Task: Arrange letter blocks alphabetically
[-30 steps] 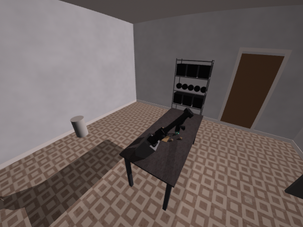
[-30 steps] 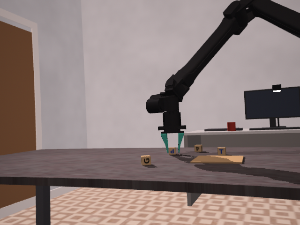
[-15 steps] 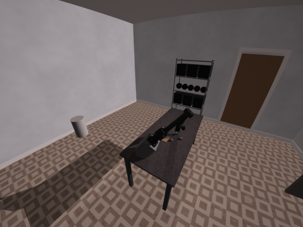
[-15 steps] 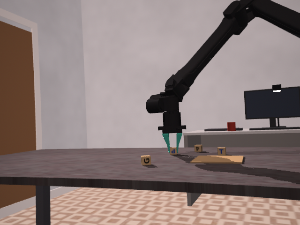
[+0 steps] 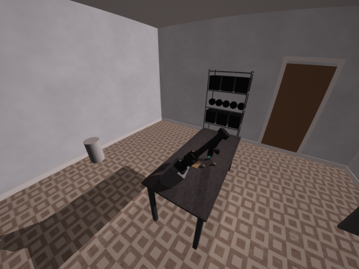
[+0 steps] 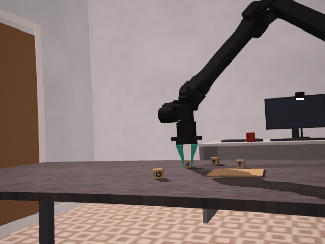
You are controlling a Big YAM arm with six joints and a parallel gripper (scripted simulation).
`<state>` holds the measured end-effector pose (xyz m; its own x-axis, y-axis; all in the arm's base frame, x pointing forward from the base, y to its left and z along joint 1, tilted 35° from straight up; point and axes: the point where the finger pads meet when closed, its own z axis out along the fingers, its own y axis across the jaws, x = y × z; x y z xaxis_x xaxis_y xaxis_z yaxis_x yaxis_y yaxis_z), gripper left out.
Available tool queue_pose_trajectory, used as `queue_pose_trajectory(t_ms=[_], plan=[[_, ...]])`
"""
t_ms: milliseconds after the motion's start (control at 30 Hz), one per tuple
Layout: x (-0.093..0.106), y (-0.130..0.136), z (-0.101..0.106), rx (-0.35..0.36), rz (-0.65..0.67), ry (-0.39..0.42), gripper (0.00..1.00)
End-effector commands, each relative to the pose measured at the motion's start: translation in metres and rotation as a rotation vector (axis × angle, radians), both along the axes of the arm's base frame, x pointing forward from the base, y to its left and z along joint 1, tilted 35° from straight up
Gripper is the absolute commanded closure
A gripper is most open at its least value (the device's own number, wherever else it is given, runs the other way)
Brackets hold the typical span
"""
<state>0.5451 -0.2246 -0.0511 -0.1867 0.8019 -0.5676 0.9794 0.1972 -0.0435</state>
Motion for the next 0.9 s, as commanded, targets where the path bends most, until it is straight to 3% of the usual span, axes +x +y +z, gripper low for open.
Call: queue_pose_trajectory(t_ms=[0, 333, 467, 500, 600, 700, 867], plan=[[0.019, 0.001, 0.002, -0.007, 0.015, -0.025, 0.80], [0.019, 0.001, 0.002, -0.007, 0.015, -0.025, 0.80], [0.019, 0.015, 0.006, -0.002, 0.019, -0.016, 0.80], [0.026, 0.016, 0.033, -0.012, 0.019, -0.057, 0.80], [0.024, 0.019, 0.036, -0.012, 0.019, -0.054, 0.80], [0.009, 0.031, 0.042, -0.007, 0.019, -0.028, 0.80], [0.011, 0.052, 0.078, -0.008, 0.019, -0.042, 0.80]])
